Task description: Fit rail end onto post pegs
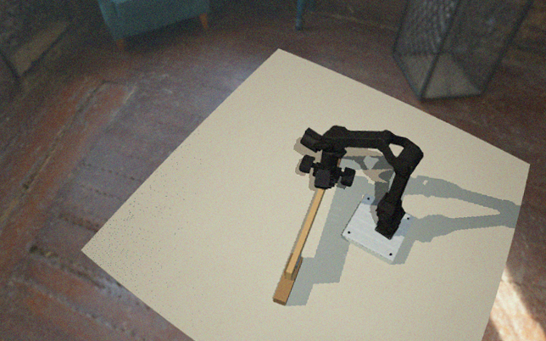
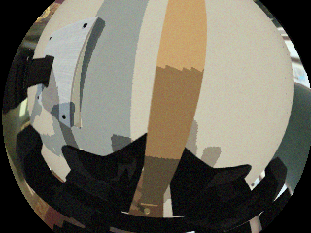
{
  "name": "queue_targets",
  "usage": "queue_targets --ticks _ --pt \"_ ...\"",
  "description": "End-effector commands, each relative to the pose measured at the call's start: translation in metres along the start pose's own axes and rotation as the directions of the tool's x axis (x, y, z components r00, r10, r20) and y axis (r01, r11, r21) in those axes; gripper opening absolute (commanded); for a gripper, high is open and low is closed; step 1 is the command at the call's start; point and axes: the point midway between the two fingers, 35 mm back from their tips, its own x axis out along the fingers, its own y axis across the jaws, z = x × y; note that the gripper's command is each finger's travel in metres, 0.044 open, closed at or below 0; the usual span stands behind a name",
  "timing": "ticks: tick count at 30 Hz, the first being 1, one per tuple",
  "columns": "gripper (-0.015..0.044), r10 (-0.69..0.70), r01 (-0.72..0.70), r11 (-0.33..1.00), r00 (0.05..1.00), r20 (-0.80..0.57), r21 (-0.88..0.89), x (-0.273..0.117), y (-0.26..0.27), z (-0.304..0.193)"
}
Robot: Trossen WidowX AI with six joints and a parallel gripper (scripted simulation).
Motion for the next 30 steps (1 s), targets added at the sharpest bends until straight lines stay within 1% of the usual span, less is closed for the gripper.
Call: queue_targets --ticks 1,18,30 --pt "0.0 -0.014 0.014 1.0 1.0 0.002 0.002 -0.006 -0.003 0.0" --pt "0.0 -0.014 0.014 1.0 1.0 0.001 0.002 -0.0141 -0.003 0.0" --pt "0.0 -0.014 0.014 1.0 1.0 0.002 0.002 -0.0091 -0.0028 0.0"
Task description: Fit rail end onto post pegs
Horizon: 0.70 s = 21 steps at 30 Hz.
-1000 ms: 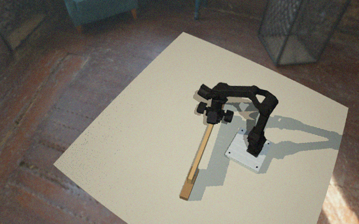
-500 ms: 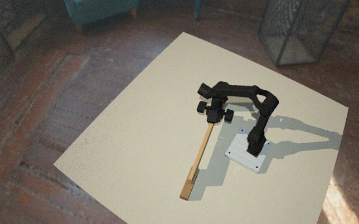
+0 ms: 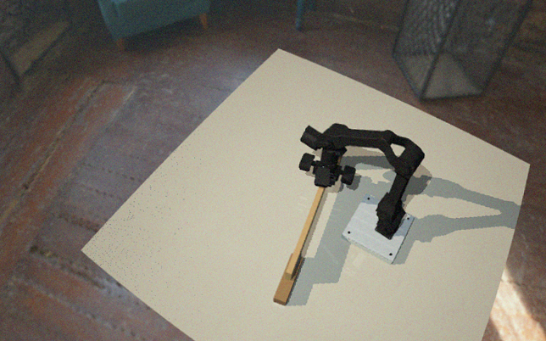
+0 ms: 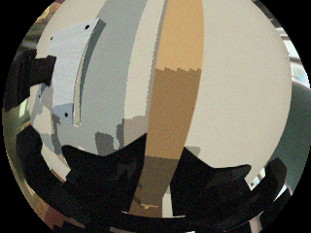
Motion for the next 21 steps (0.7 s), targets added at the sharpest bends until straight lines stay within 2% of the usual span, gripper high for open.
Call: queue_targets --ticks 1,21 --pt "0.0 -0.006 0.006 1.0 1.0 0.002 0.003 0.0015 -0.0009 0.0002" --pt "0.0 -0.006 0.006 1.0 1.0 0.002 0.003 -0.0012 0.0008 0.0002"
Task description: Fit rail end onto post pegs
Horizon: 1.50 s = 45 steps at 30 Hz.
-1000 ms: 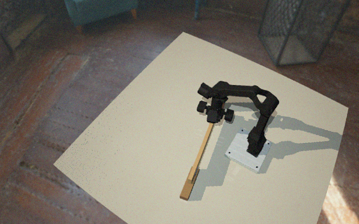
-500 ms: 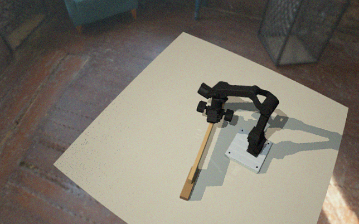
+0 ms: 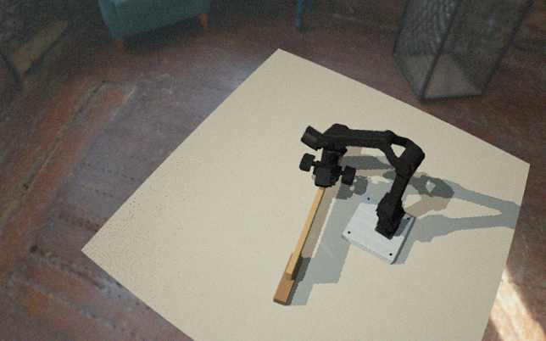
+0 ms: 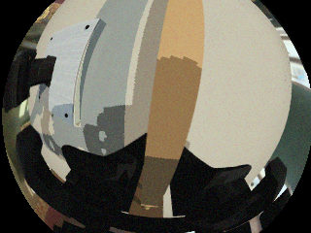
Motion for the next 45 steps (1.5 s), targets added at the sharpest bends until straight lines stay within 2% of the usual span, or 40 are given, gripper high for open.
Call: queue_targets --ticks 1,45 --pt "0.0 -0.005 0.005 1.0 1.0 -0.001 0.001 -0.002 -0.0004 -0.0001" --pt "0.0 -0.005 0.005 1.0 1.0 -0.001 0.001 -0.0003 0.0003 -0.0042"
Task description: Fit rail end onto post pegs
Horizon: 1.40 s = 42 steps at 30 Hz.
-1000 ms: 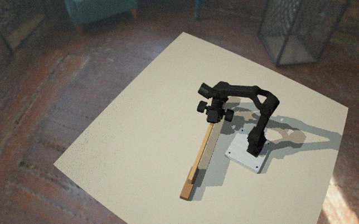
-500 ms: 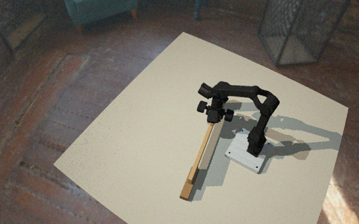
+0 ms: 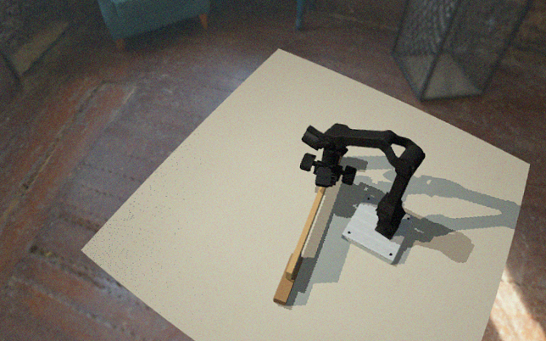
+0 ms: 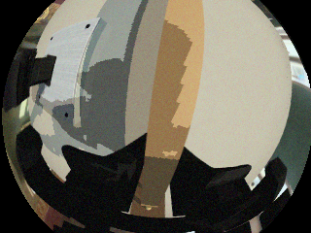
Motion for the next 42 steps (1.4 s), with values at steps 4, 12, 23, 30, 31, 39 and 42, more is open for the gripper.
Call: queue_targets --ticks 4,12,23,30,31,39,42 --pt "0.0 -0.007 0.007 1.0 1.0 -0.003 -0.003 -0.001 -0.002 -0.003" --pt "0.0 -0.007 0.007 1.0 1.0 -0.003 -0.003 -0.002 -0.002 -0.005" --pt "0.0 -0.007 0.007 1.0 1.0 -0.003 -0.003 -0.004 -0.003 -0.009" --pt "0.0 -0.007 0.007 1.0 1.0 -0.004 -0.003 -0.004 -0.003 -0.011" --pt "0.0 -0.007 0.007 1.0 1.0 -0.004 -0.003 -0.004 -0.003 -0.011" --pt "0.0 -0.007 0.007 1.0 1.0 -0.004 -0.003 -0.003 -0.004 -0.013" --pt "0.0 -0.007 0.007 1.0 1.0 -0.004 -0.003 -0.003 -0.004 -0.014"
